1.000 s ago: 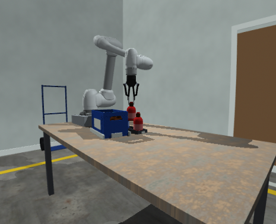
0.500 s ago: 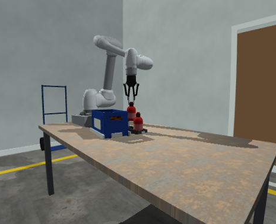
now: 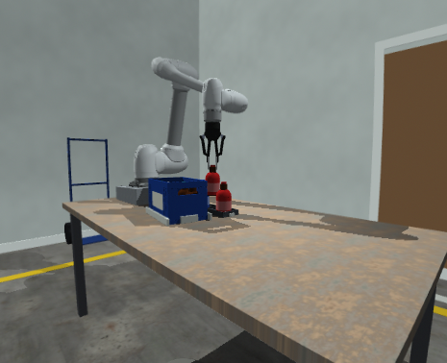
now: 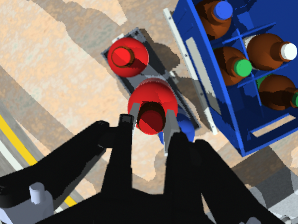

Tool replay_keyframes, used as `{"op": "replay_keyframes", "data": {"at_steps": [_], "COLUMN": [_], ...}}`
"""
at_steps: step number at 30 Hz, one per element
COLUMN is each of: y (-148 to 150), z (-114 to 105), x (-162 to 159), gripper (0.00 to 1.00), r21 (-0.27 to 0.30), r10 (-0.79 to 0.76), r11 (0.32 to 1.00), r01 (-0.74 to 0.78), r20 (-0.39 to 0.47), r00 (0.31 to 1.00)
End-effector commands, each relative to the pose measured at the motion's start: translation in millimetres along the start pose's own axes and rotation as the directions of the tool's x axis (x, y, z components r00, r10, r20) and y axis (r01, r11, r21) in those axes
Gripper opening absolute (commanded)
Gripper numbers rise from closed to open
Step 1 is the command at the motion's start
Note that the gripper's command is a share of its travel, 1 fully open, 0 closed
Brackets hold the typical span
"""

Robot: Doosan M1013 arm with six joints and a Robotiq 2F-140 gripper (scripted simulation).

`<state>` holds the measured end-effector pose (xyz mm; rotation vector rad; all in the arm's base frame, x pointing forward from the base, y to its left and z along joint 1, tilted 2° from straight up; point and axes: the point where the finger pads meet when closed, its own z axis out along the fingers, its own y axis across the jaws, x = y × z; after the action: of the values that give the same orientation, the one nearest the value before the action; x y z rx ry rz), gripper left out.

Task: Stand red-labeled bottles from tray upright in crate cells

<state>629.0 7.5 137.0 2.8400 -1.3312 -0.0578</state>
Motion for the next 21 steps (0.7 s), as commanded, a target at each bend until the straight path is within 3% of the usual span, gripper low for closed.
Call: {"op": "replay_keyframes", "data": {"at_steps": [1,21], "y": [0,0], "z": [0,-13], "x": [0,0], "gripper": [0.0,0.0], "r21": [0.0,0.0], "r10": [0.0,0.0], "r11": [1.0,1.0], "r01": [0.0,0.0], "r20": [0.0,0.0], "r00": [1.0,1.0]}}
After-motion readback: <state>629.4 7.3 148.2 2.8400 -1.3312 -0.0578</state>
